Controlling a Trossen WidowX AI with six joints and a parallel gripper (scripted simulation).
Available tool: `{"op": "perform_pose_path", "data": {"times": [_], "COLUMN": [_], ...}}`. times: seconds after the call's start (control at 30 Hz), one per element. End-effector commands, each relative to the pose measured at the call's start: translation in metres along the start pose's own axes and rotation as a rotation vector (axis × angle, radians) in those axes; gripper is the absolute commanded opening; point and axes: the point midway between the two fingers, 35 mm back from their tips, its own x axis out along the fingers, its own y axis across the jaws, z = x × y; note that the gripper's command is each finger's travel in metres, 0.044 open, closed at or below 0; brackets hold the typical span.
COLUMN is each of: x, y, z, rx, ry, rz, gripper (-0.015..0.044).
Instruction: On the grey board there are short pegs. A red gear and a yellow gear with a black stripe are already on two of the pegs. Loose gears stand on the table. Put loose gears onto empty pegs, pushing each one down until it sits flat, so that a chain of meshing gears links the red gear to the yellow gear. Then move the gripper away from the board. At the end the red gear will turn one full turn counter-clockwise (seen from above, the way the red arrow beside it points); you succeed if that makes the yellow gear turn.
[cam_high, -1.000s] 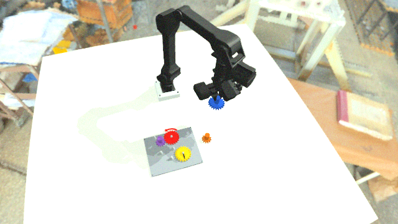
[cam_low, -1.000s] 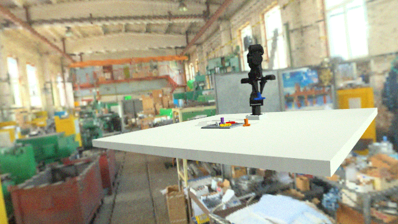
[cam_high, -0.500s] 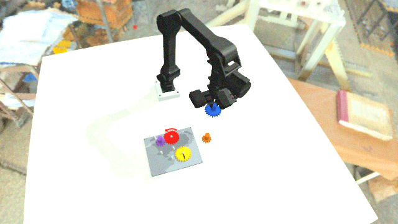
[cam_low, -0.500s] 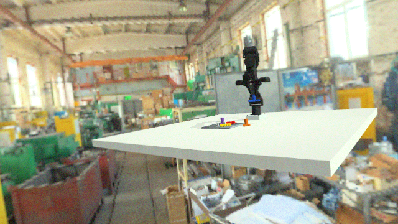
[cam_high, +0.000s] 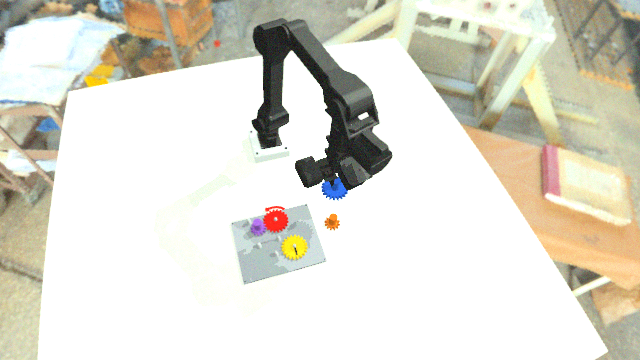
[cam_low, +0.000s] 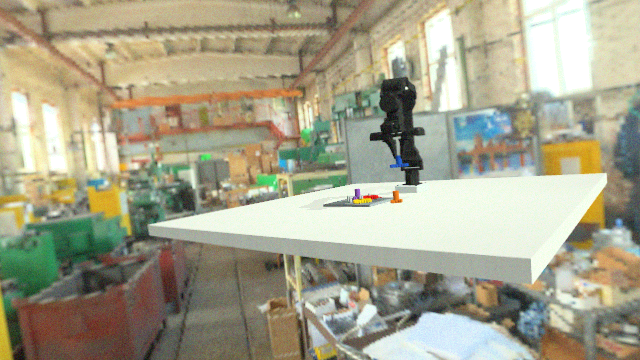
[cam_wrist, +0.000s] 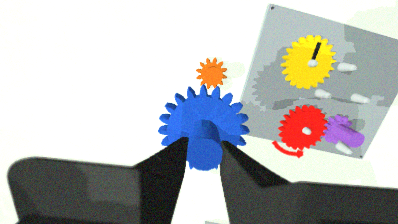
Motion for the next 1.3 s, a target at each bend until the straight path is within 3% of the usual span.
{"op": "perform_pose_path", "data": {"times": [0.0,1.27], "x": [0.004,0.029], "y": [-0.007,-0.092], "z": [0.004,0.028], "rx": [-0.001,0.004], "ry": [0.006,0.006], "rz": [0.000,-0.014], "gripper": [0.0000,0.0000]}}
